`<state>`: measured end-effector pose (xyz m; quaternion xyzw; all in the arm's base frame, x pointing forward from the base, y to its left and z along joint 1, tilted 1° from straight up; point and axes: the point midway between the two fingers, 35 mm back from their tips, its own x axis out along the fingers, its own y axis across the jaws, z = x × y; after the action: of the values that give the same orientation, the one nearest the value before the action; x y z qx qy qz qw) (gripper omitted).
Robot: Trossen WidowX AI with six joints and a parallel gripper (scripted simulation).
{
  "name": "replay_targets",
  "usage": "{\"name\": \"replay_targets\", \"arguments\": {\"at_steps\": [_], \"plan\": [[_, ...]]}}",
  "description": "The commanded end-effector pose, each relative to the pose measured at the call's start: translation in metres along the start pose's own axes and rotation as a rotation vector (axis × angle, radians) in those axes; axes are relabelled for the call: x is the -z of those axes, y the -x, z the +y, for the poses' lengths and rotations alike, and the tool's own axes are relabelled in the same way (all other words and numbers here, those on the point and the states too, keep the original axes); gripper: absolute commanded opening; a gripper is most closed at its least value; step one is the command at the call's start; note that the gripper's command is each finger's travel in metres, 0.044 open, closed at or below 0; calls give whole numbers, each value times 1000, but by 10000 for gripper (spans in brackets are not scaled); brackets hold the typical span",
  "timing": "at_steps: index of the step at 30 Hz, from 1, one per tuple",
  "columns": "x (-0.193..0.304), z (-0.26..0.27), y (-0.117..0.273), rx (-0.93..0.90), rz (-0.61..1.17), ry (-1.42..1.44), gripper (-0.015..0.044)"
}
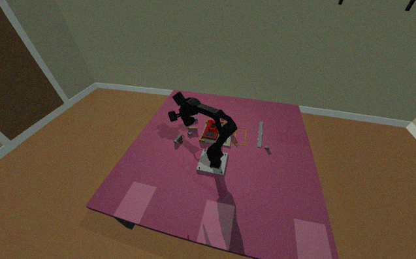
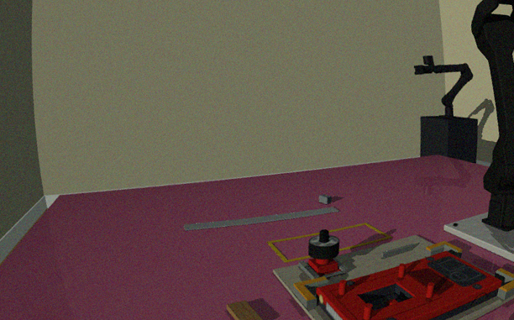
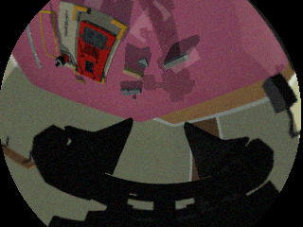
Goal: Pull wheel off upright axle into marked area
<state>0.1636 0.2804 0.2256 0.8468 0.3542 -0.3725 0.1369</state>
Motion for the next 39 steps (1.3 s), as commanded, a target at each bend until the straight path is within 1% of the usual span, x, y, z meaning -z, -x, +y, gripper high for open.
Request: {"name": "replay_targets", "arguments": {"at_steps": [1, 4, 10, 15, 20, 30, 39], "plan": [[0, 1, 0, -2, -1, -7, 374], [3, 13, -5, -29, -15, -105, 300], [9, 66, -22, -154, -59, -558, 300], [8, 113, -32, -281, -78, -1011, 300], [2, 162, -38, -422, -60, -1471, 300], [-25, 253, -33, -716, 96, -2354, 300], [-69, 323, -15, -1066, 371, -3100, 300]]}}
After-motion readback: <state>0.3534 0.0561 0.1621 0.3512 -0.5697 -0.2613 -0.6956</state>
